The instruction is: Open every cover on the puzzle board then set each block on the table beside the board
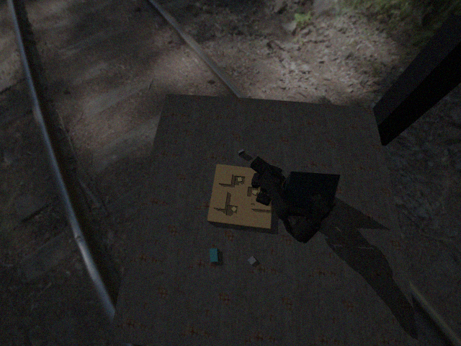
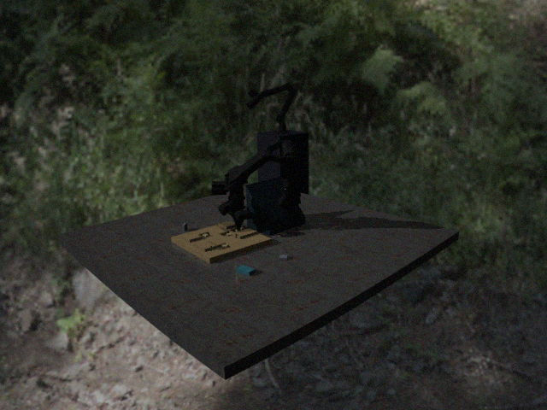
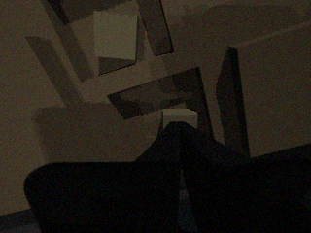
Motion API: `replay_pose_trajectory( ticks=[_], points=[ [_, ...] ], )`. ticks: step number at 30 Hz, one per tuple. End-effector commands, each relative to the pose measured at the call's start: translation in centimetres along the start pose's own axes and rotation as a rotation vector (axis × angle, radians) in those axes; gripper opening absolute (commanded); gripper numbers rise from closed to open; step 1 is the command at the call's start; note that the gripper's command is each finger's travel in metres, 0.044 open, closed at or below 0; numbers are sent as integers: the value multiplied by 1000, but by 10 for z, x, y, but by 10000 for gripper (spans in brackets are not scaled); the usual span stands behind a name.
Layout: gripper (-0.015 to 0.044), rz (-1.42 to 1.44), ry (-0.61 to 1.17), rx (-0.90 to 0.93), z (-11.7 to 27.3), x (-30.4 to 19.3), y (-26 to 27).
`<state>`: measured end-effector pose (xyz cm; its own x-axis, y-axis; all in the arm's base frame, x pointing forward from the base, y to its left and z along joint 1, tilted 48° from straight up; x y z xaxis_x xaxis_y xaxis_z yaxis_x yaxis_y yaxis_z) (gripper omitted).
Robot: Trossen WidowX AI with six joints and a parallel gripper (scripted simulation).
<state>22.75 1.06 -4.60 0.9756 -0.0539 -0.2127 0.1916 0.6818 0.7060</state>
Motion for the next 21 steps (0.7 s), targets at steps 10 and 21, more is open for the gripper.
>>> replay_pose_trajectory(
  ticks=[10, 21],
  points=[
    [0, -5, -1, 4, -3, 6, 8],
    [0, -5, -1, 4, -3, 6, 8]
  ],
)
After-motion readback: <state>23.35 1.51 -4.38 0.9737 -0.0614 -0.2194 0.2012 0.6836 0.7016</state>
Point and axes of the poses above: the point midway between the two fingers, 35 mm back from their tips, its own z axis back along the fingers, its own y axis across the jaws, x = y × z, the point moved 3 cm from there along z, back along the fingers, and after that the axes turned 2 degrees about z, right-handed, at the moved point
